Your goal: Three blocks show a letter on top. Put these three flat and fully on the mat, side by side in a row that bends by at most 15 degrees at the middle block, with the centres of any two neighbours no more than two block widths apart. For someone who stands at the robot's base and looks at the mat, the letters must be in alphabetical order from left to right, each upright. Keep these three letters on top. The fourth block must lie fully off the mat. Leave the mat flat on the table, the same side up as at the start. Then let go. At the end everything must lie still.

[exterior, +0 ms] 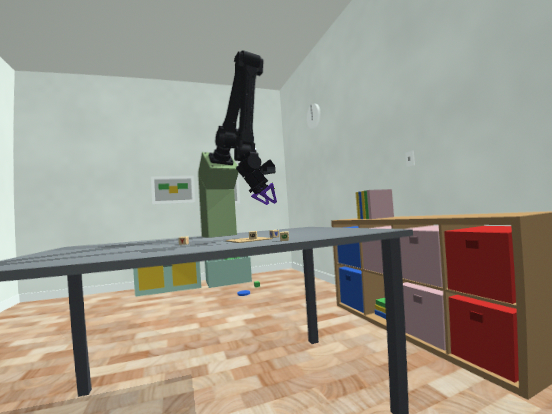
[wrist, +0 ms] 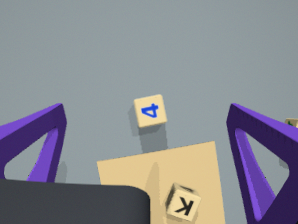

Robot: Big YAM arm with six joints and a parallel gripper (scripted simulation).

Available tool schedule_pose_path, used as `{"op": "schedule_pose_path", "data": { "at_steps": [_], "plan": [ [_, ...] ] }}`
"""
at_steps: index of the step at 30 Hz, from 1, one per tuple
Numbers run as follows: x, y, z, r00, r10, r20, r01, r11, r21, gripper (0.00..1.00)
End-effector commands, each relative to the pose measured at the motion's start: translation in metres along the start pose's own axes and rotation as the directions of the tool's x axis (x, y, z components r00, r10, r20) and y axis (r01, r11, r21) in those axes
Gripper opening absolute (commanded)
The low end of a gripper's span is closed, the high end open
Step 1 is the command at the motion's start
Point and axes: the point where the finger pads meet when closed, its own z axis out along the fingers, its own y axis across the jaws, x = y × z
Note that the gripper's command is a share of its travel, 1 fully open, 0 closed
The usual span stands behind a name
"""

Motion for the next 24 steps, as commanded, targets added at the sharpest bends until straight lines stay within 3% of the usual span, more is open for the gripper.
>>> {"op": "schedule_pose_path", "data": {
  "at_steps": [1,16,18,20,22,24],
  "plan": [
    [-0.007,-0.011,-0.005,0.999,-0.032,0.009,0.032,0.999,0.024,1.0],
    [-0.007,-0.012,-0.005,0.999,-0.031,0.008,0.031,0.999,0.023,1.0],
    [0.003,-0.015,-0.003,1.0,-0.011,0.0,0.011,1.0,0.009,1.0],
    [0.01,-0.035,0.001,1.0,-0.002,-0.002,0.002,1.0,-0.001,1.0],
    [0.016,-0.075,0.001,1.0,-0.005,-0.001,0.005,1.0,0.003,1.0],
    [0.016,-0.075,0.001,1.0,-0.005,-0.001,0.005,1.0,0.003,1.0]
  ]
}}
